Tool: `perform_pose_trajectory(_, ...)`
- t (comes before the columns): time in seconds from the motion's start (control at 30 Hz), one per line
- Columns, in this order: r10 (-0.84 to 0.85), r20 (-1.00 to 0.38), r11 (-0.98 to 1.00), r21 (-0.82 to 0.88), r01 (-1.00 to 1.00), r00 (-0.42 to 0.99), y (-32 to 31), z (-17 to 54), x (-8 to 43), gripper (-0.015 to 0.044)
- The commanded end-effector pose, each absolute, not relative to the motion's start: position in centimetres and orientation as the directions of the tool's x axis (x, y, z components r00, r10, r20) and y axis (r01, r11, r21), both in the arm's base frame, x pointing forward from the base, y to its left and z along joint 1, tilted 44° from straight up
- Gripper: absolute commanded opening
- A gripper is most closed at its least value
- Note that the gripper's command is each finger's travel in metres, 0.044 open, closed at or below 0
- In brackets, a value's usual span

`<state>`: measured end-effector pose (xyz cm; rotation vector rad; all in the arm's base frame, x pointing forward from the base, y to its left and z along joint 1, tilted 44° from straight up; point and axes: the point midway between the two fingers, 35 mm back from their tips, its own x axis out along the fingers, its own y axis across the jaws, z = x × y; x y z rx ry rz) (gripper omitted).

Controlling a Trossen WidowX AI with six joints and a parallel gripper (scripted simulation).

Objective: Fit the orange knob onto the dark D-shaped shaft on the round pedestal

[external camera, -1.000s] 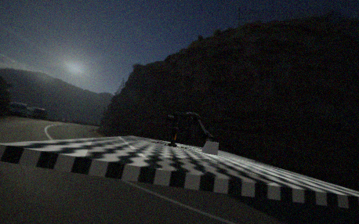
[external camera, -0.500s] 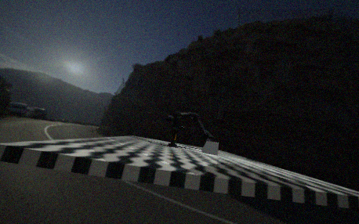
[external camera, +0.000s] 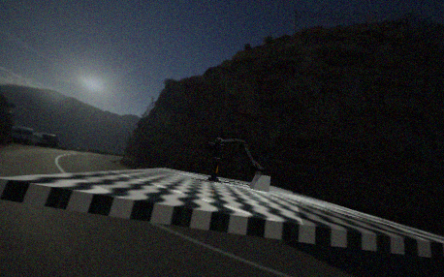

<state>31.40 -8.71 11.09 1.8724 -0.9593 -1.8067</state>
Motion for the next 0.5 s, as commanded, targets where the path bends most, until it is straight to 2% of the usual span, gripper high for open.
perform_pose_trajectory(0.0,-0.687,-0.725,-0.678,0.663,-0.316,-0.047,-8.62,11.28,31.56,0.0)
perform_pose_trajectory(0.2,-0.687,-0.725,-0.527,0.542,-0.655,-0.047,-8.67,11.19,31.76,0.0)
perform_pose_trajectory(0.47,-0.687,-0.725,-0.181,0.233,-0.955,-0.047,-8.8,11.05,31.86,0.0)
